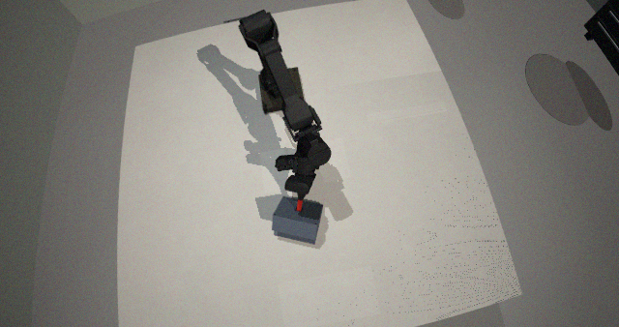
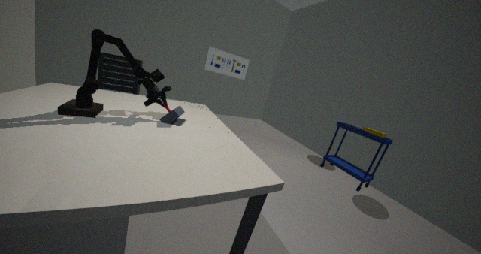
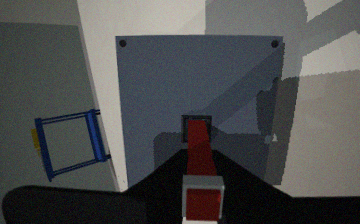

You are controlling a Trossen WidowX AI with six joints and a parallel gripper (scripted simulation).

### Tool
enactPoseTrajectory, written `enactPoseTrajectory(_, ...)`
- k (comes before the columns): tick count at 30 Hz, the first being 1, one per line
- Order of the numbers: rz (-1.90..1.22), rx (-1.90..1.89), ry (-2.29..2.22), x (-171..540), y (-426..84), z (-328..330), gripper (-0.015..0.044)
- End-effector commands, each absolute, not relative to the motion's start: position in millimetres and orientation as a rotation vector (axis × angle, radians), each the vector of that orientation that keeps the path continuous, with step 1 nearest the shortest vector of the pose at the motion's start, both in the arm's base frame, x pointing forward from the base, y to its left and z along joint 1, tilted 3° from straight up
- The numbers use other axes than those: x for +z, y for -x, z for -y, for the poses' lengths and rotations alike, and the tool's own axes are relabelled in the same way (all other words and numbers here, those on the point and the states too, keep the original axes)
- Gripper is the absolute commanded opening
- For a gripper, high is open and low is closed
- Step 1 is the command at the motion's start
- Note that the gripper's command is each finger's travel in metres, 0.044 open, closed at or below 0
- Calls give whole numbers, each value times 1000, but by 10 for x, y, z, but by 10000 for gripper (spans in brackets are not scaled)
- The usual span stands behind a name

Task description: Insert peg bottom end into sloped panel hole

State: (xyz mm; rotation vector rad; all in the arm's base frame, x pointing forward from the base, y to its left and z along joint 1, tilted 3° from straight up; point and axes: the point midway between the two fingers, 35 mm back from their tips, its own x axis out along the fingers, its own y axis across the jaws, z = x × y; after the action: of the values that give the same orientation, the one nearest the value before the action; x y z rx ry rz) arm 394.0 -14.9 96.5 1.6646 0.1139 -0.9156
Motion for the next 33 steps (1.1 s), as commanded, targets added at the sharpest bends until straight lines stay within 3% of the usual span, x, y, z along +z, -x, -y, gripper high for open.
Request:
enactPoseTrajectory(1,-121,-915,-1662,937,-3959,153,0)
enactPoseTrajectory(33,-120,-915,-1661,821,-4090,226,0)
